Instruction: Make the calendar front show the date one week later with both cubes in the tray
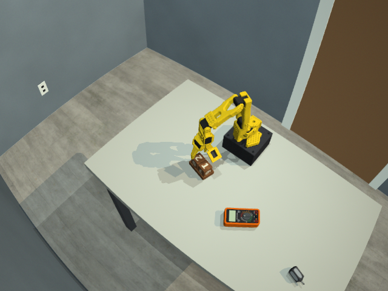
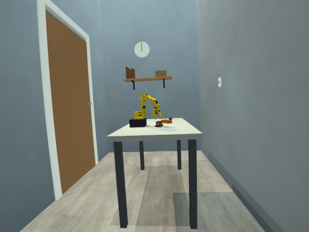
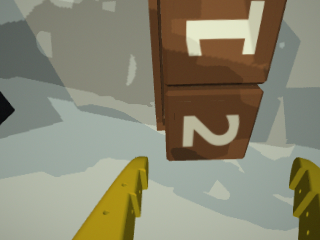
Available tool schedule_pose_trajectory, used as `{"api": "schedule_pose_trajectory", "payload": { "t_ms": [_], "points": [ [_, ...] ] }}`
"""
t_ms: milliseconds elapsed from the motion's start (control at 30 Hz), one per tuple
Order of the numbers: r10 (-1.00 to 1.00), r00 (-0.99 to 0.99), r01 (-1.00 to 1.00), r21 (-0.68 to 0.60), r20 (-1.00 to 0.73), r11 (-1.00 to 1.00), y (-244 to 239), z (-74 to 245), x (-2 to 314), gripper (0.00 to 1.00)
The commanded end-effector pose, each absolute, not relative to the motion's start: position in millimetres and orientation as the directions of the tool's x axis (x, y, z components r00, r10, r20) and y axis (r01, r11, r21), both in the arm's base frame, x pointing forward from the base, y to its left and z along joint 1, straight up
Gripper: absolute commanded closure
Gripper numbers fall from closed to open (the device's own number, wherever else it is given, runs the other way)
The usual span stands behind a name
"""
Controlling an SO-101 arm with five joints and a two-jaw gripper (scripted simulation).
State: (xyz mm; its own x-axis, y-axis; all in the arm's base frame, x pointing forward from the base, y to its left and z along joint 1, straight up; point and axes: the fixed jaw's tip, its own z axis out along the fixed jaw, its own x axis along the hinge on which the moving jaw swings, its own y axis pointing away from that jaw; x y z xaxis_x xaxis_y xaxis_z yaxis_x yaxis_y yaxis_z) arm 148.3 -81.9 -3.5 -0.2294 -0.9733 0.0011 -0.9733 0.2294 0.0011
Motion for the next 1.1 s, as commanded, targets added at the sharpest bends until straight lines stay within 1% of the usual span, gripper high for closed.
{"api": "schedule_pose_trajectory", "payload": {
  "t_ms": [0, 233, 733, 1067],
  "points": [
    [-0.969, -0.247, -0.969, -0.006, 0.002, 0.247, -84, -6, 150, 0.65],
    [-0.969, -0.247, -0.969, -0.006, 0.002, 0.247, -85, -11, 151, 0.65],
    [-0.969, -0.247, -0.969, -0.006, 0.002, 0.247, -85, -35, 150, 0.65],
    [-0.969, -0.247, -0.969, -0.006, 0.002, 0.247, -84, -42, 150, 0.65]
  ]
}}
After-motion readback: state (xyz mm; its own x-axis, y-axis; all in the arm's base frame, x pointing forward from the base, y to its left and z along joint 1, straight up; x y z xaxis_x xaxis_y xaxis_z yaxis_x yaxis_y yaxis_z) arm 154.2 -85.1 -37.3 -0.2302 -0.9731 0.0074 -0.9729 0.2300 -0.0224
